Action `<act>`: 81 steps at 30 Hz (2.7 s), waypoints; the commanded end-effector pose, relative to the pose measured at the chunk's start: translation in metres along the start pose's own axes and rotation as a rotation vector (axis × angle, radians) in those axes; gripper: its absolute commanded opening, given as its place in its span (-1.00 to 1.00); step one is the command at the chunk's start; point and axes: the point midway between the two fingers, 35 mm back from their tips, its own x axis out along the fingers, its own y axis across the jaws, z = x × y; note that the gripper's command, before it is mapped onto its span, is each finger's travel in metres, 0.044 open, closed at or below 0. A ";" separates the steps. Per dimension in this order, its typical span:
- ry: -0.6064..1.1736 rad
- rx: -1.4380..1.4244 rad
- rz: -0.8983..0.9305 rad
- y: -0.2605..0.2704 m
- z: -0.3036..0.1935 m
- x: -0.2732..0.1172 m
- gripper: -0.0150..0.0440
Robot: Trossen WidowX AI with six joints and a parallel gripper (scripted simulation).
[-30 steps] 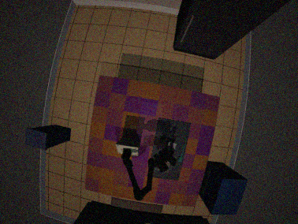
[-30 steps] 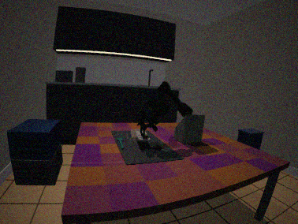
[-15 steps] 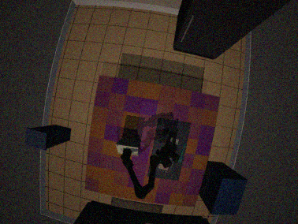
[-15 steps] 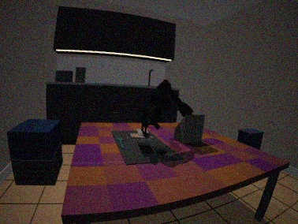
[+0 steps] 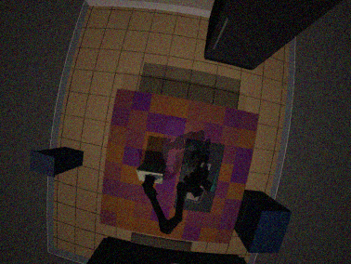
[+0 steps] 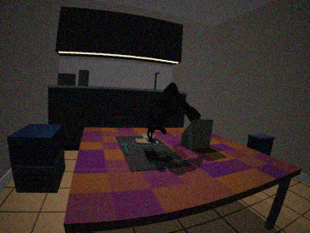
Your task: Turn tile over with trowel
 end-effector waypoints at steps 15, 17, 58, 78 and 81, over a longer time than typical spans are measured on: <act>0.000 0.009 -0.004 -0.002 0.001 0.000 -0.49; 0.000 0.009 -0.004 -0.002 0.001 0.000 -0.49; -0.581 -0.726 0.087 0.019 0.120 0.037 -0.49; -1.055 -1.057 0.068 0.047 0.173 0.024 -0.49; -1.130 -1.094 0.055 0.050 0.179 0.020 -0.49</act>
